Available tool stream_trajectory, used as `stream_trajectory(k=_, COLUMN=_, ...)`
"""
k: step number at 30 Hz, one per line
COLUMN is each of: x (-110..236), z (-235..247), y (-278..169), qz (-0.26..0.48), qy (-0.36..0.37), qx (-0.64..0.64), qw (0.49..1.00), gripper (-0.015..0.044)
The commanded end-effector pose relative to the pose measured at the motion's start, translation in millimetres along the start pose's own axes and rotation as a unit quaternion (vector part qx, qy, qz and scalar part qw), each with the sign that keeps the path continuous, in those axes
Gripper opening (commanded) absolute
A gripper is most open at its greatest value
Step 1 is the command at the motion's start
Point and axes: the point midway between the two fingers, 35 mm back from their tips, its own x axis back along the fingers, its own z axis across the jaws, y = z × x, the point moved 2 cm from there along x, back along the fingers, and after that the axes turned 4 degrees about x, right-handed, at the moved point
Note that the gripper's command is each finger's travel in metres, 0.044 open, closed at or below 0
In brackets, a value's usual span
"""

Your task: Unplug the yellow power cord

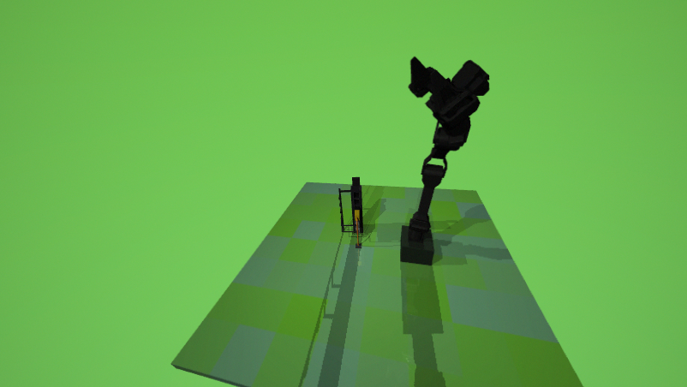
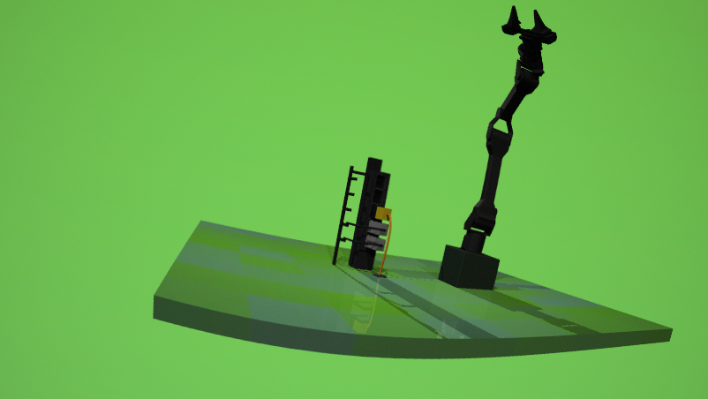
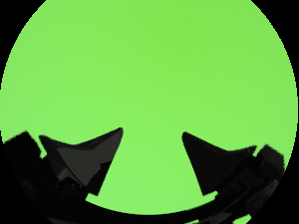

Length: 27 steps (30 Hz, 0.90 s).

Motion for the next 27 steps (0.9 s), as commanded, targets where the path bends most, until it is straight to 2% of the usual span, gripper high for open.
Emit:
stream_trajectory(k=1, x=-0.5, z=1.1, y=-1.8, qz=0.002, qy=0.002, qx=0.005, qw=1.000, gripper=0.0374)
stream_trajectory(k=9, x=-16.3, z=37.4, y=-94.7, qz=0.083, qy=0.077, qx=0.195, qw=0.974, gripper=0.0164)
stream_trajectory(k=18, x=-12.3, z=39.8, y=-225.1, qz=0.201, qy=0.176, qx=0.362, qw=0.893, gripper=0.0160)
stream_trajectory(k=27, x=25.8, z=3.4, y=-351.6, qz=0.332, qy=0.279, qx=0.454, qw=0.779, gripper=0.0160)
